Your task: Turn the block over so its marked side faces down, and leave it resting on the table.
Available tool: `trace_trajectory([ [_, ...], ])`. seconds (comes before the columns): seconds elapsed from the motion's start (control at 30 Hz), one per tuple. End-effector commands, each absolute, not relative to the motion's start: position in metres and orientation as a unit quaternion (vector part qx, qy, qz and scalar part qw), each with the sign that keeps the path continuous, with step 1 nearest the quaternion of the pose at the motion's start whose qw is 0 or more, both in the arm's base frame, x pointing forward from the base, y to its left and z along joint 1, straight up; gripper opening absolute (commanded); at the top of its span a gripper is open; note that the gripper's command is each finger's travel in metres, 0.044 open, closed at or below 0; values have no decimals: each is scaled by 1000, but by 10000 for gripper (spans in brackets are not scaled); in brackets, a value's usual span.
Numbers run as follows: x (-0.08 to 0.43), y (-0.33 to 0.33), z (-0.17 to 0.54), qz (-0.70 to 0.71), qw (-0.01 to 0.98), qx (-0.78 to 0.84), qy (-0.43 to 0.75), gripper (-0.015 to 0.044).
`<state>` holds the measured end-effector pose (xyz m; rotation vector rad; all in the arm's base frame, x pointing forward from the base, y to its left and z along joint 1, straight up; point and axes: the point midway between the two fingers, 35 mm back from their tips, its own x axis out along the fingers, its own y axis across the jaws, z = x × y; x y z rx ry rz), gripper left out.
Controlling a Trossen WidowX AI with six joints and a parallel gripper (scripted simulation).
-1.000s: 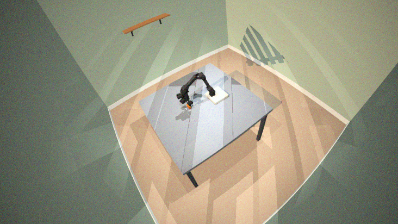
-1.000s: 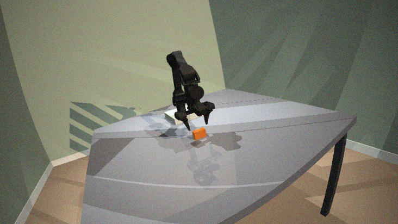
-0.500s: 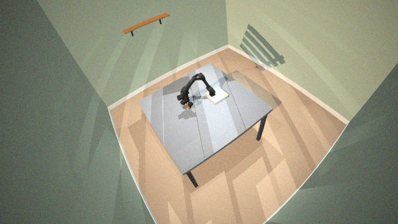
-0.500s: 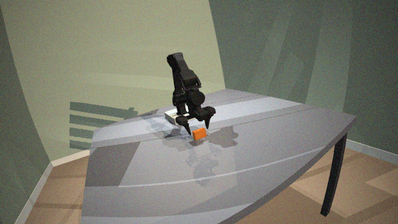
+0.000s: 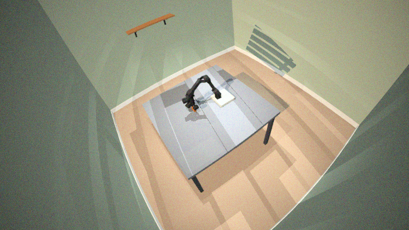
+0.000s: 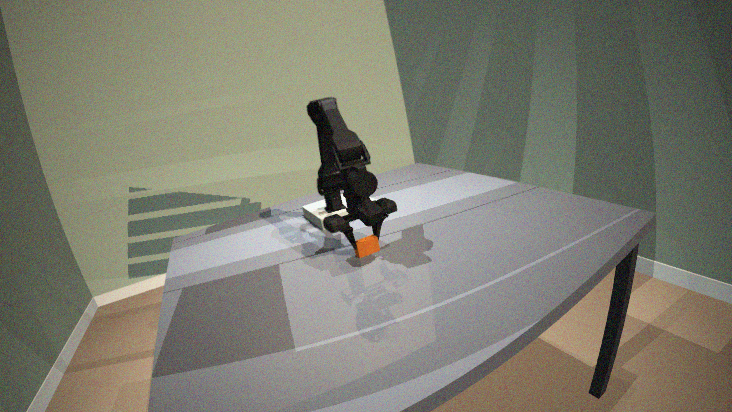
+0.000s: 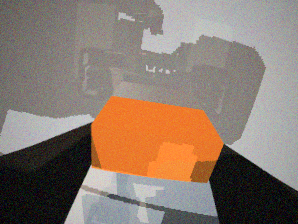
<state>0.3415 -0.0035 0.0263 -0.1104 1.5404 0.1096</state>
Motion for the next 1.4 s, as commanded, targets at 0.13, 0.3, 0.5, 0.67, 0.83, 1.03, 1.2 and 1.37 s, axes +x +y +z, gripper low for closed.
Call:
trace_trajectory([
  [0.13,342,-4,26,49,715,-50,695,202],
  [0.3,342,-4,26,49,715,-50,695,169],
  [0.5,342,-4,31,49,715,-50,695,90],
  [0.67,341,-4,56,49,715,-50,695,0],
  [0.83,341,-4,56,49,716,-50,695,0],
  [1.03,343,-4,51,50,745,-45,664,0],
  [1.2,344,-4,47,52,771,-42,634,0],
  [1.37,344,-4,44,54,795,-39,603,0],
])
